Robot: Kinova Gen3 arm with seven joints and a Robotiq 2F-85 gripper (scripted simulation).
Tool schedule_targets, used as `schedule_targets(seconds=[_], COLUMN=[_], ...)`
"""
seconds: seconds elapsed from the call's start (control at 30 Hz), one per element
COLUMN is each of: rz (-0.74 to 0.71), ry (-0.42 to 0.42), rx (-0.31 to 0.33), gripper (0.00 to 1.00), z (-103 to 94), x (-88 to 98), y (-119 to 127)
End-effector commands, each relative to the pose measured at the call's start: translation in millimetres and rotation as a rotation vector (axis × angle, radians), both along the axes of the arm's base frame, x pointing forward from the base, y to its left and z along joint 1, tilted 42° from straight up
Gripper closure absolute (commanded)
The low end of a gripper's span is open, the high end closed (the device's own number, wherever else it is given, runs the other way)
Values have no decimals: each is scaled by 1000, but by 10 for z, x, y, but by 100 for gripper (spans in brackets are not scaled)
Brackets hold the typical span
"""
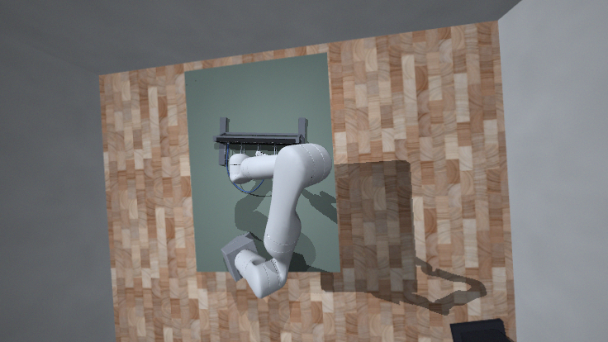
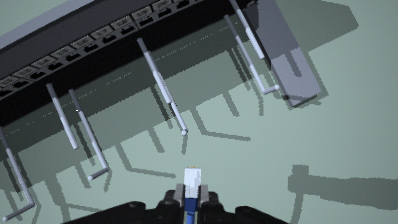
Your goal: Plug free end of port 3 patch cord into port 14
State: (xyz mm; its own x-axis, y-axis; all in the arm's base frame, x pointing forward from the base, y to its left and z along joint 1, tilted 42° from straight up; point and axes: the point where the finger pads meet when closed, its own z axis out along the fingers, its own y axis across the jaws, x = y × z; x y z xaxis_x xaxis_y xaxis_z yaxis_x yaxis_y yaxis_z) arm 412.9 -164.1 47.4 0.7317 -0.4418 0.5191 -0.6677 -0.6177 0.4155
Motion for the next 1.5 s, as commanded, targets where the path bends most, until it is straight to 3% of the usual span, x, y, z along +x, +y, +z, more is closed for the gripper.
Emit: schedule_targets(seconds=[0.0,1.47], rz=[9,157], ry=[5,132], rx=[-1,-28], gripper=[100,100], z=[-3,-40], x=[23,302], y=[20,214])
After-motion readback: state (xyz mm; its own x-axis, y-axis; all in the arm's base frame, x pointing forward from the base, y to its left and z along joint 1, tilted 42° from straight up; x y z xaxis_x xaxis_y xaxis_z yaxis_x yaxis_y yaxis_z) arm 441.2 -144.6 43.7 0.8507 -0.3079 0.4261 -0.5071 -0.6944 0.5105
